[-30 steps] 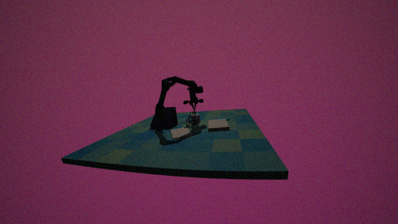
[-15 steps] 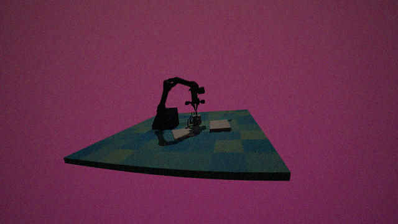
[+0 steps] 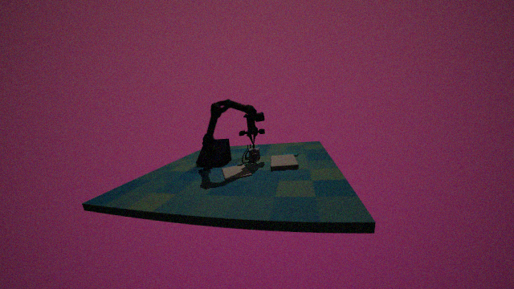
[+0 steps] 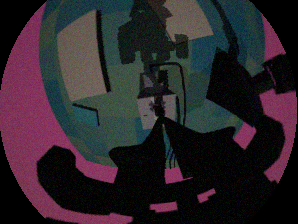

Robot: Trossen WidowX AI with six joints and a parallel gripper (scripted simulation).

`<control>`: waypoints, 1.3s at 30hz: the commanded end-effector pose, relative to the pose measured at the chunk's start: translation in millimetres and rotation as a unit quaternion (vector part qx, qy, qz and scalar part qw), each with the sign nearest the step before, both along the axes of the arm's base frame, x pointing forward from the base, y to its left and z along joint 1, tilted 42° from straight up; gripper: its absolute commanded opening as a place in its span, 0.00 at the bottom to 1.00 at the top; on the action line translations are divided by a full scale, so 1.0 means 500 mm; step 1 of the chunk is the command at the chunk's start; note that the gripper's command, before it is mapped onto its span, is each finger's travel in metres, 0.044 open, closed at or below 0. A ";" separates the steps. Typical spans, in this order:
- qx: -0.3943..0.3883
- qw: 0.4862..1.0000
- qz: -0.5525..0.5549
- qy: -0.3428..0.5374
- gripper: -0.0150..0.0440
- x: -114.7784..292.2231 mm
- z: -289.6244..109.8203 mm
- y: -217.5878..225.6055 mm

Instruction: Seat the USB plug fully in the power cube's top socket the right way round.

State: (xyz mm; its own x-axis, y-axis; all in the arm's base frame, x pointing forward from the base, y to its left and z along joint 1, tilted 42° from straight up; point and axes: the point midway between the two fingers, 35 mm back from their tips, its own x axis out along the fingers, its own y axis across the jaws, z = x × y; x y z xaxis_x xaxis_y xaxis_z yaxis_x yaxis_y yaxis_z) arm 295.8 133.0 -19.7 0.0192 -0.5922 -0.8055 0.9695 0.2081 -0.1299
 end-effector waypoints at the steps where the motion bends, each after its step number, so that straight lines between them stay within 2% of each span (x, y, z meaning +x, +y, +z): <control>1: 0.004 1.000 0.002 0.001 0.25 0.000 0.000 0.001; 39: 0.006 1.000 0.001 0.002 0.25 0.000 -0.007 -0.005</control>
State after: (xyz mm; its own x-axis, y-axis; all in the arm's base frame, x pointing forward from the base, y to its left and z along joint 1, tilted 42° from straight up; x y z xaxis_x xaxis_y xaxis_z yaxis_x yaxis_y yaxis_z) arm 295.8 130.5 -23.2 0.0174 -0.5850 -0.8108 0.9698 0.2072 -0.1287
